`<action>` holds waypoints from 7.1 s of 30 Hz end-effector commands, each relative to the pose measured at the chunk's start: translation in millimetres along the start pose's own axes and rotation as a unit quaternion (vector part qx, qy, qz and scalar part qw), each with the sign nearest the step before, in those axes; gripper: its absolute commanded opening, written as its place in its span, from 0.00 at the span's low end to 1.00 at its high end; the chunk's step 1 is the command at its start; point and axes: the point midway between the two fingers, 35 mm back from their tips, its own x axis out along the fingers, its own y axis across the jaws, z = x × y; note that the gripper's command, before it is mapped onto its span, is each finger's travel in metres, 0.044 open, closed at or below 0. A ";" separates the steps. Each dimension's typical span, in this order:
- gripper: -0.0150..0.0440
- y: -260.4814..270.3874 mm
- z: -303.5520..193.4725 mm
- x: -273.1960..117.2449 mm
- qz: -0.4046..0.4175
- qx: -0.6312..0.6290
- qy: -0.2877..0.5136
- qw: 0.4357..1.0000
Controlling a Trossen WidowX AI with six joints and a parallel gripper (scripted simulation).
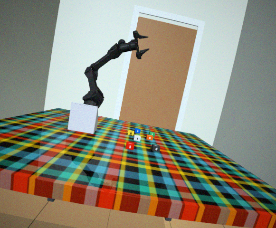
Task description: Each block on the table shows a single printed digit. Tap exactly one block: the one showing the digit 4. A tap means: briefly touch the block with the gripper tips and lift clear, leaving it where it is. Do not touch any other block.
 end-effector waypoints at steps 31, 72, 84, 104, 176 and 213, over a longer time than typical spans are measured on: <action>0.93 -20.5 -465.1 45.5 0.169 0.029 0.556 0.813; 0.93 53.2 -652.0 -169.0 0.386 0.276 0.739 0.478; 0.93 133.8 -547.7 -140.8 0.388 0.279 0.738 0.477; 0.93 135.8 -545.2 -140.9 0.388 0.279 0.738 0.476; 0.93 231.7 -418.7 -98.9 0.389 0.282 0.737 0.475; 0.93 188.8 -505.9 -82.9 0.389 0.280 0.737 0.477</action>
